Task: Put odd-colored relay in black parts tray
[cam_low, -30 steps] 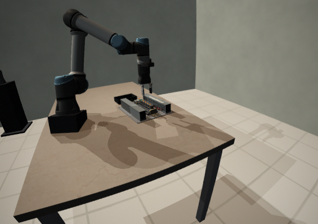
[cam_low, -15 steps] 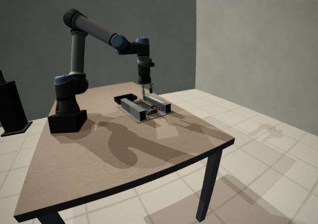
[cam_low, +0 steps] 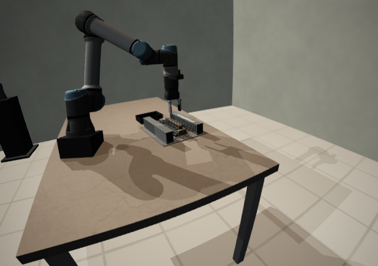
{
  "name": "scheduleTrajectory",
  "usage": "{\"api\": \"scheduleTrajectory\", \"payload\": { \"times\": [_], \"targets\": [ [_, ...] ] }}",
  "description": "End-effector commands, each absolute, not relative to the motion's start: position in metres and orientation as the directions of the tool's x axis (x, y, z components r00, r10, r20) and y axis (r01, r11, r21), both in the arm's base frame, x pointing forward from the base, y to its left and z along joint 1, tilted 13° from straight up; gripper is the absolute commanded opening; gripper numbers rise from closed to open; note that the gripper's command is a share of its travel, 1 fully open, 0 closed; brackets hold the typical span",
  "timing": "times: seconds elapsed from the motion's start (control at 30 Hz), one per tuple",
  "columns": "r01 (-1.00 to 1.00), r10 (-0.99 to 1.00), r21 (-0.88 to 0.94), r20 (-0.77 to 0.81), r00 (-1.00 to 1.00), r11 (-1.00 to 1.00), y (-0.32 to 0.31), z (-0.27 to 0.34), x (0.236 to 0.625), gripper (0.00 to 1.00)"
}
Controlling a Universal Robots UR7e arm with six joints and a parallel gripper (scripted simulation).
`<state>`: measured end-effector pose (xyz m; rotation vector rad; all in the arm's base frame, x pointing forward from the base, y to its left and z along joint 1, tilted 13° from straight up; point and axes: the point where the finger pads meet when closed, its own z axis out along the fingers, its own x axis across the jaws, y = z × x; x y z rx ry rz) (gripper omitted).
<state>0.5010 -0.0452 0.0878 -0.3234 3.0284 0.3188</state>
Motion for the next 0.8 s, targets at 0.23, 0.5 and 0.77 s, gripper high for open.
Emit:
{"api": "scheduleTrajectory", "payload": {
  "times": [0.23,0.5,0.77],
  "targets": [
    [-0.217,-0.200,0.197,-0.103,-0.974,0.956,-0.0464,0.0881,0.5024,0.98],
    [-0.217,-0.200,0.197,-0.103,-0.974,0.956,-0.0464,0.0881,0.5024,0.98],
    [-0.217,-0.200,0.197,-0.103,-0.974,0.956,-0.0417,0.0891,0.5014,0.98]
  ]
}}
